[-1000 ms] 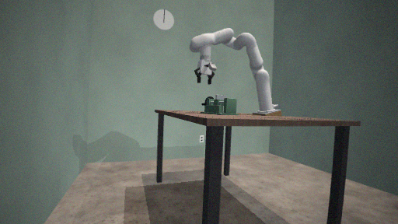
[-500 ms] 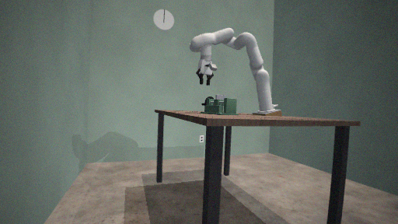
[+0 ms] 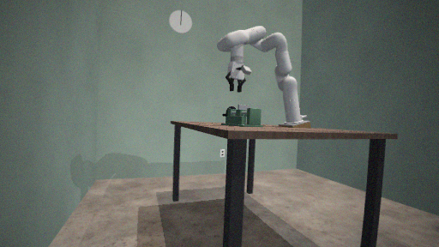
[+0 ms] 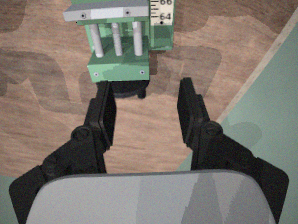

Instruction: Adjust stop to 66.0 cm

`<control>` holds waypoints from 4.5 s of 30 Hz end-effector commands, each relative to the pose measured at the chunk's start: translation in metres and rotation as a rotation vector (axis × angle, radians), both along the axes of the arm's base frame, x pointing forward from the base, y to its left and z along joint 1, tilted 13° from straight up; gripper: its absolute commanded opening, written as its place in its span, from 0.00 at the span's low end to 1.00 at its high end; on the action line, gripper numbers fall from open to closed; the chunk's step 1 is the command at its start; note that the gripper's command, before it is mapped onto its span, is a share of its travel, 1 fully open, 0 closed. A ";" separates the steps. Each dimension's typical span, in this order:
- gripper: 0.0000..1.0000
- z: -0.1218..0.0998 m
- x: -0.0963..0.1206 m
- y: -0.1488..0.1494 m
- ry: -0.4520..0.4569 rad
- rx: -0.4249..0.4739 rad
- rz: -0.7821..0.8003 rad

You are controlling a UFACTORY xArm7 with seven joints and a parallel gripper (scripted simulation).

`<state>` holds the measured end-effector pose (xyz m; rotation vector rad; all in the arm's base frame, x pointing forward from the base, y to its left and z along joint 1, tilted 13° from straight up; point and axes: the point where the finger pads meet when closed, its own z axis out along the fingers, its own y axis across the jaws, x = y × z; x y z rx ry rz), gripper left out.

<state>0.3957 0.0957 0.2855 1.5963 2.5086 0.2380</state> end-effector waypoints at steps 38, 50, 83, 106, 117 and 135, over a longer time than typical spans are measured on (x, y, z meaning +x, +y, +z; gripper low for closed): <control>0.57 -0.048 -0.044 0.171 -0.002 -0.007 -0.008; 0.57 -0.048 -0.044 0.171 -0.002 -0.007 -0.008; 0.57 -0.048 -0.044 0.171 -0.002 -0.007 -0.008; 0.57 -0.048 -0.044 0.171 -0.002 -0.007 -0.008; 0.57 -0.048 -0.044 0.171 -0.002 -0.007 -0.008; 0.57 -0.048 -0.043 0.169 -0.002 -0.007 -0.008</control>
